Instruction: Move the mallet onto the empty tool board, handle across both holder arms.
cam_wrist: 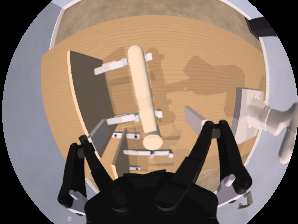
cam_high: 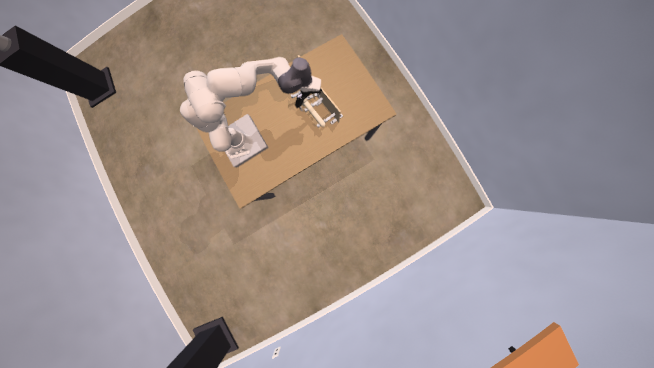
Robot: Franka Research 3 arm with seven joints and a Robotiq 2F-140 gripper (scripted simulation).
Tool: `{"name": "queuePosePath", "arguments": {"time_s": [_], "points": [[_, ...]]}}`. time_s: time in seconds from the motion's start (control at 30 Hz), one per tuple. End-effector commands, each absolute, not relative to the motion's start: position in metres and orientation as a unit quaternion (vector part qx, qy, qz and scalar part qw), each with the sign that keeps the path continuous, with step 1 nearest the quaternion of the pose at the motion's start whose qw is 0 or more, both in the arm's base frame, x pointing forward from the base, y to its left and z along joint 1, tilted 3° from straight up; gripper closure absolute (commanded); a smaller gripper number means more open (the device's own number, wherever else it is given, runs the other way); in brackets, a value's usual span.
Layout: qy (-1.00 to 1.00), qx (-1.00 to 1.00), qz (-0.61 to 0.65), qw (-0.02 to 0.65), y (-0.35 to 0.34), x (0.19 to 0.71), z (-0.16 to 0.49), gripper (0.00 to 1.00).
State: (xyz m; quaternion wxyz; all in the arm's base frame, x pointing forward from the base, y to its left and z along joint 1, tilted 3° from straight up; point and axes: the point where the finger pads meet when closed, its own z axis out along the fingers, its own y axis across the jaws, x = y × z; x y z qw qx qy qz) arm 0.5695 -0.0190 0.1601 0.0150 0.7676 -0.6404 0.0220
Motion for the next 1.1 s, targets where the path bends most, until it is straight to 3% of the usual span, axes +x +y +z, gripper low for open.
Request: {"name": "queuePosePath", "arguments": {"time_s": [0.0, 1.07], "points": [[-0.634, 0.773, 0.023, 0.013, -0.0180, 0.5701, 0.1605, 0.00], [-0.634, 0.773, 0.022, 0.013, -0.0181, 0.5697, 0.1513, 0.00]]}}
